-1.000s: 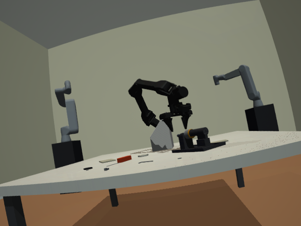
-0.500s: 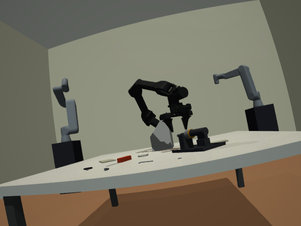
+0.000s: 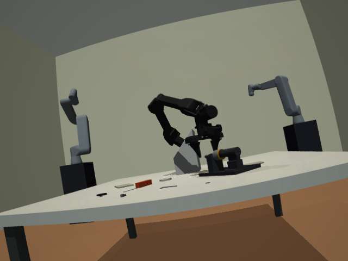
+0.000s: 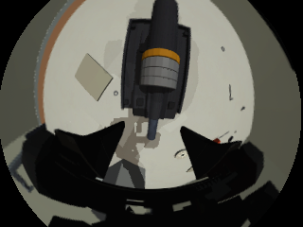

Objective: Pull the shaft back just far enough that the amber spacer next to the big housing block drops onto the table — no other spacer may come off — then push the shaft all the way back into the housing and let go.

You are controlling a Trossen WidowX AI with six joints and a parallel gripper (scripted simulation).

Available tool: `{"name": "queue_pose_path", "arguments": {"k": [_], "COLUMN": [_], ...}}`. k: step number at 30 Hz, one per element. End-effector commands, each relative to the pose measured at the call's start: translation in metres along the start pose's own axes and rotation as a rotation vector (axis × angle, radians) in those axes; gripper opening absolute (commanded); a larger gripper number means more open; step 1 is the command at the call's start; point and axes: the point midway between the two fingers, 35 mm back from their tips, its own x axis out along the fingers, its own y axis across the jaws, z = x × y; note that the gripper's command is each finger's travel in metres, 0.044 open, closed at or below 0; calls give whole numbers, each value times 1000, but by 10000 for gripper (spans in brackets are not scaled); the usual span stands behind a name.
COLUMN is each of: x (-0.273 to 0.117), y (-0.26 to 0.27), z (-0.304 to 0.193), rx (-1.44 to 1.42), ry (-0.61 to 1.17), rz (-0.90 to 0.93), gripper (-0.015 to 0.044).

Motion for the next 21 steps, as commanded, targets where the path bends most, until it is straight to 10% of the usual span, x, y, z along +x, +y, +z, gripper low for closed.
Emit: {"name": "queue_pose_path", "arguments": {"k": [1,21], "x": [11,18], "y": [1,1], "z": [-3,-4], "rx": [-9,-9], "ry": [11,12], "rz": [-4,-5], "gripper": [440,440]}}
